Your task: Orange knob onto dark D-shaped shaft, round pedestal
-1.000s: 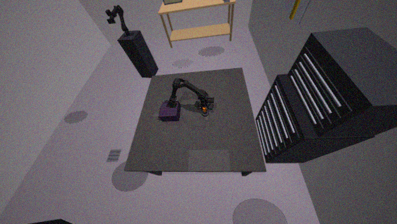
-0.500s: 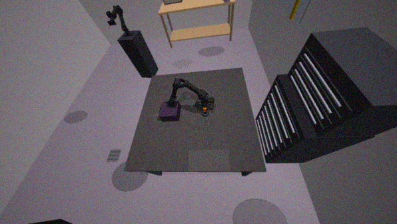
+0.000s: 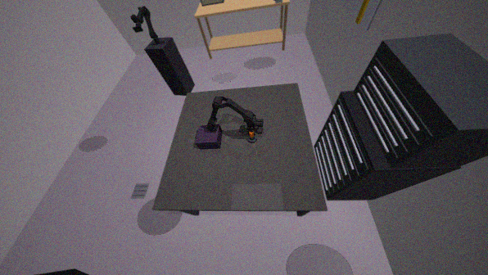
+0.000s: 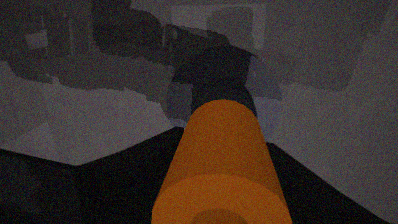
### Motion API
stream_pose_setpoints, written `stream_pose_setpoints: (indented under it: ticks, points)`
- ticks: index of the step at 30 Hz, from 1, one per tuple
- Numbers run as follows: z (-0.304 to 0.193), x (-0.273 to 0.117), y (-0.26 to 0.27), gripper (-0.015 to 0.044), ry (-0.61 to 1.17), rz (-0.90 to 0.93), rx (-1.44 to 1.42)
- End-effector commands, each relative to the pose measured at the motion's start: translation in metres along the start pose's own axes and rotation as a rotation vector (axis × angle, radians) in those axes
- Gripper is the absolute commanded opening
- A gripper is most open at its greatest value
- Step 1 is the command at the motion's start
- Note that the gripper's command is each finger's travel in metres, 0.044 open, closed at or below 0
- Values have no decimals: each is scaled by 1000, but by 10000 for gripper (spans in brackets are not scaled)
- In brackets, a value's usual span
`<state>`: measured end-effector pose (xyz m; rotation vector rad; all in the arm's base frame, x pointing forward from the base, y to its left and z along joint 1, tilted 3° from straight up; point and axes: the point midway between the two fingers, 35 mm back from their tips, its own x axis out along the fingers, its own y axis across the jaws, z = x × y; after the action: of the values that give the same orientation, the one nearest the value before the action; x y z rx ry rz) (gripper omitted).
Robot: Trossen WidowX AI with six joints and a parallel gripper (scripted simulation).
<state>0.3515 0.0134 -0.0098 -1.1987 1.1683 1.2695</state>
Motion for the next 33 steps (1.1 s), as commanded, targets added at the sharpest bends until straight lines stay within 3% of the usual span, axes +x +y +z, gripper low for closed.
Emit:
stream_pose_setpoints:
  ticks: [1, 23, 33]
  points:
    - [0, -5, 1, 0, 2, -10, -91]
    - [0, -3, 0, 0, 2, -10, -91]
    - [0, -5, -2, 0, 3, -10, -300]
